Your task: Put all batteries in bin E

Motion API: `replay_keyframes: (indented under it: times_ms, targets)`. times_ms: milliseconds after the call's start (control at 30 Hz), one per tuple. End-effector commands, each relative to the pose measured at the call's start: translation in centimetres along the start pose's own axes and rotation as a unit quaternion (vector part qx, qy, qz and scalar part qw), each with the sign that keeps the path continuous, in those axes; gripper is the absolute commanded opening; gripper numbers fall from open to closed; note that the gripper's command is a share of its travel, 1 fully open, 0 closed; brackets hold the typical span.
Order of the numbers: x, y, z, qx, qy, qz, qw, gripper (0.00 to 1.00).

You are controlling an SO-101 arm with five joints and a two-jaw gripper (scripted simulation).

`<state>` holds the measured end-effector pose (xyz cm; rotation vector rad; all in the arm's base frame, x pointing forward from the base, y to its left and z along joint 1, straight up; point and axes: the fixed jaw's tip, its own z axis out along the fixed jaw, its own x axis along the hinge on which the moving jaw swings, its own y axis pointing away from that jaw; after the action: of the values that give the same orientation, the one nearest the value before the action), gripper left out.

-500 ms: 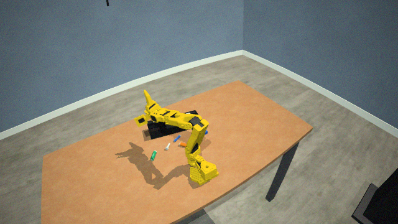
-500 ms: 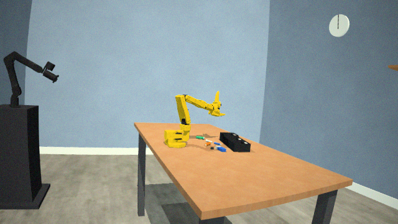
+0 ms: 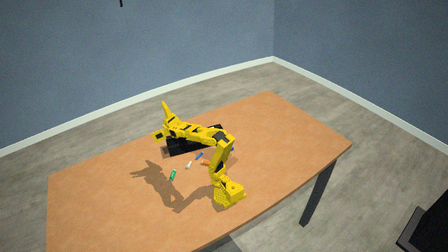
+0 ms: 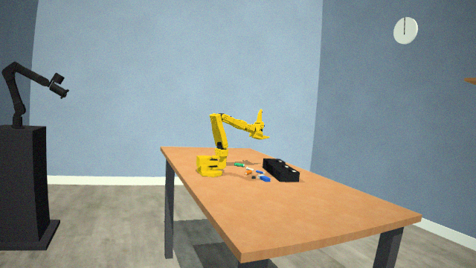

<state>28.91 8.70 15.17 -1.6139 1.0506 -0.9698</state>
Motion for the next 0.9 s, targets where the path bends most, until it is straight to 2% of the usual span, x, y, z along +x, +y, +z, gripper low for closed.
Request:
replay_keyframes:
  times_ms: [0,600,633,867]
  targets:
    - [0.0,-0.2,-0.1,0.004,0.000,0.001,1.000,1.00]
    - [0.0,-0.2,-0.7,-0.025,-0.003,0.023,0.999,1.00]
    - [-0.2,1.5,-0.4,-0.053,-0.006,0.019,0.998,1.00]
    - [-0.2,1.5,-0.8,-0.066,-0.006,0.028,0.997,1.00]
